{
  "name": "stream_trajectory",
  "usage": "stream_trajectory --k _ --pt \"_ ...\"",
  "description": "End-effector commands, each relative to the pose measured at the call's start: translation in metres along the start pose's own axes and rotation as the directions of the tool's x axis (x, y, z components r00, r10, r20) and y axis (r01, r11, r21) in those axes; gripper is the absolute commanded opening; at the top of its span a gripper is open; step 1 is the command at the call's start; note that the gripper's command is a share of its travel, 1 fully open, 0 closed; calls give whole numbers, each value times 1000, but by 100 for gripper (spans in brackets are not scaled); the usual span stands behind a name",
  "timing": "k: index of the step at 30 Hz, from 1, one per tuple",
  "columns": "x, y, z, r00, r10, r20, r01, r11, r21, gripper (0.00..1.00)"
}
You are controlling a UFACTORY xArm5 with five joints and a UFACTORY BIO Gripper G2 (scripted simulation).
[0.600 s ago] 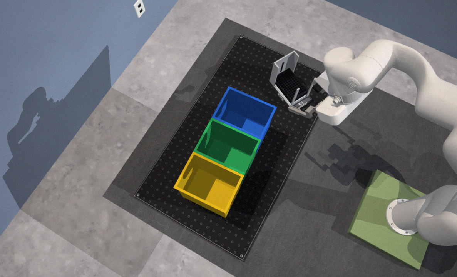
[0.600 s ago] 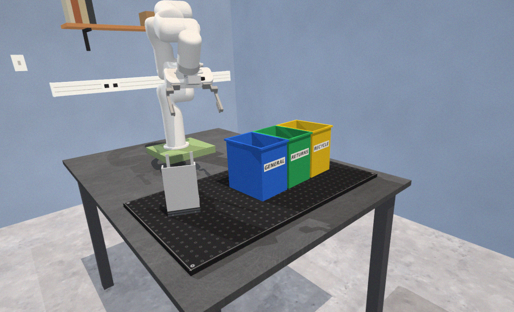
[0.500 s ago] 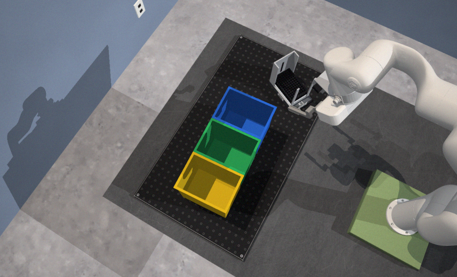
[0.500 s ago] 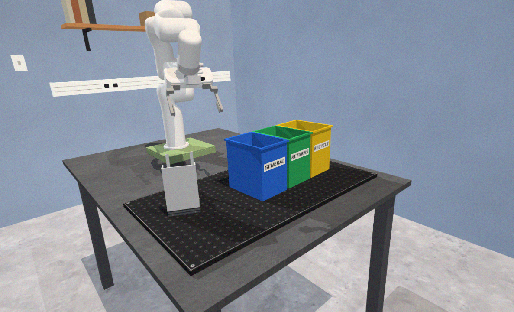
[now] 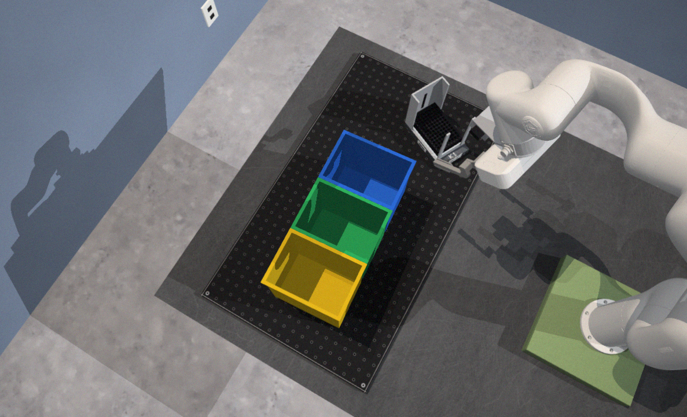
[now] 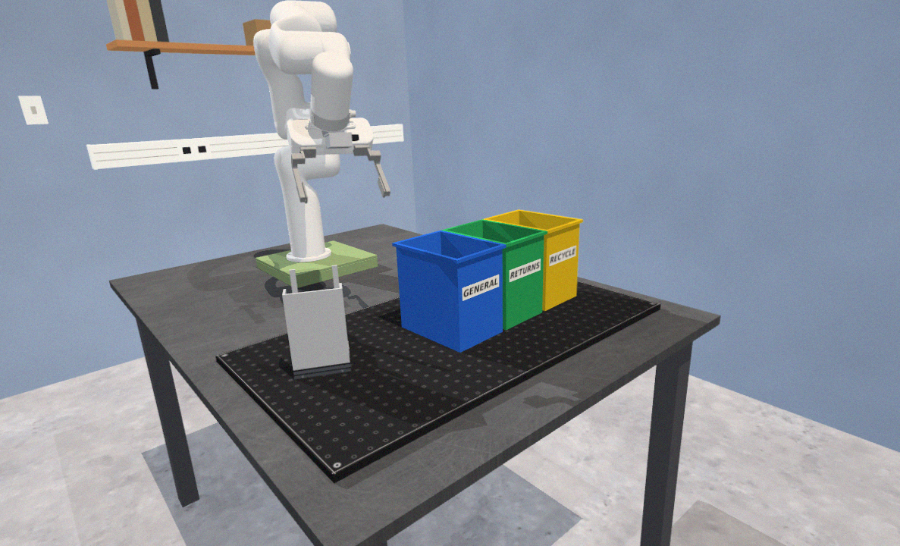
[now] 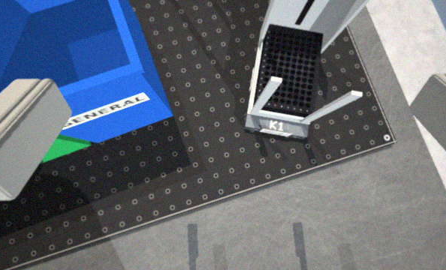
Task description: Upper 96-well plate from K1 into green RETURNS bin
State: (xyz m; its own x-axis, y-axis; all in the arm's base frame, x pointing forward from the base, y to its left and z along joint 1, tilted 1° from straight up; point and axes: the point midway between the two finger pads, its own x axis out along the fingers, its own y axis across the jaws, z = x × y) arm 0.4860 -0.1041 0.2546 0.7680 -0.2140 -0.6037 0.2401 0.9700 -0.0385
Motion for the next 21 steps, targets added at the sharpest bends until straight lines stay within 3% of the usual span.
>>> stream_trajectory --k 1,3,5,7,8,13,16,20,21 --pt "3 9 2 998 26 63 -25 1000 -9 37" --pt "8 18 4 992 49 119 -47 999 -20 37" --pt "12 25 6 992 49 119 -47 999 -20 37" --pt "15 34 7 982 75 176 -70 997 -32 37" --pt "16 38 8 982 75 176 -70 997 -32 37" --pt "21 60 11 950 128 286 -117 992 -56 37" --pt "21 64 11 950 128 286 -117 992 -56 37" --pt "22 83 14 902 183 391 -163 983 -83 37" --pt "21 88 14 902 183 391 -163 983 -83 37"
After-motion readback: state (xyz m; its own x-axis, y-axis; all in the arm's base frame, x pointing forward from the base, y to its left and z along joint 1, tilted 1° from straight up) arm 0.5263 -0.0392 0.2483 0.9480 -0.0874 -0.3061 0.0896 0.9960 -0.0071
